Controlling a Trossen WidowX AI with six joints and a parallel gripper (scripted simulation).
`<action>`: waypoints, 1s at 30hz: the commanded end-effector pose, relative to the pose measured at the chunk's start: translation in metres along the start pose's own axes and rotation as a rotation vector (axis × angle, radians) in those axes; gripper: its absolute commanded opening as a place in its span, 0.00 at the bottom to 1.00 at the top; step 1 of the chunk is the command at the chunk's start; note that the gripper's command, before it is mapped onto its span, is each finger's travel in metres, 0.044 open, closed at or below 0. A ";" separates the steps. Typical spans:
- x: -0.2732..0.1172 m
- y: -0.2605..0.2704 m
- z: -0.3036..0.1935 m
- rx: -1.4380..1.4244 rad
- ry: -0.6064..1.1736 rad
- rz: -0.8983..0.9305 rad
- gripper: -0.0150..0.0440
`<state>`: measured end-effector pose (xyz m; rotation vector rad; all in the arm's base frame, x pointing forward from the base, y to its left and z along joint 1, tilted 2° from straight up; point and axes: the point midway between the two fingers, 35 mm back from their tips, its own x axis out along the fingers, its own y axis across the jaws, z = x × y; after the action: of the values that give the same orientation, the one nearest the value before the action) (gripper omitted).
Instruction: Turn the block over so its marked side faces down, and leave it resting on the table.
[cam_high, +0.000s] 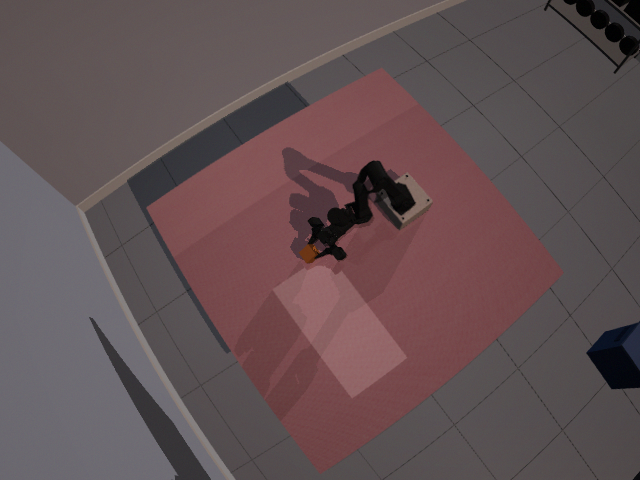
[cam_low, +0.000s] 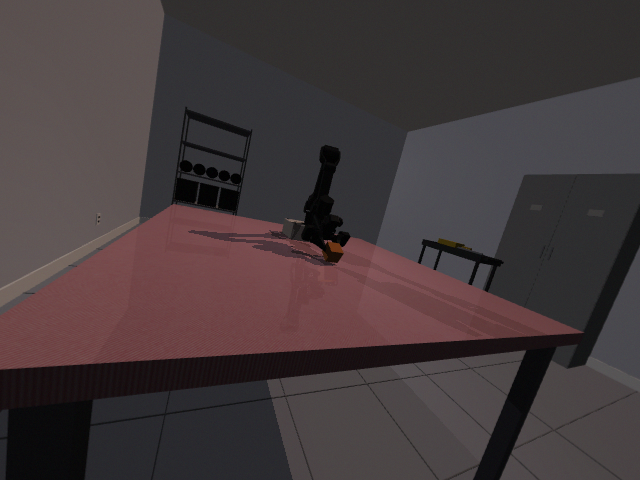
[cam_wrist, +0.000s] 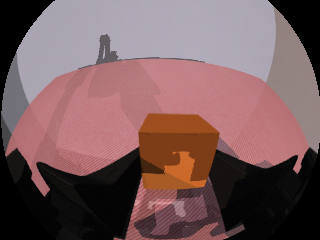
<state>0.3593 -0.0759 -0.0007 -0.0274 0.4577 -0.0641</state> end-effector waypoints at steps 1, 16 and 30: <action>0.000 0.000 0.001 0.005 -0.005 0.004 0.25; 0.000 0.000 0.001 0.005 -0.005 0.004 0.88; 0.000 0.000 0.001 0.005 -0.005 0.004 1.00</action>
<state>0.3598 -0.0760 0.0004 -0.0283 0.4521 -0.0638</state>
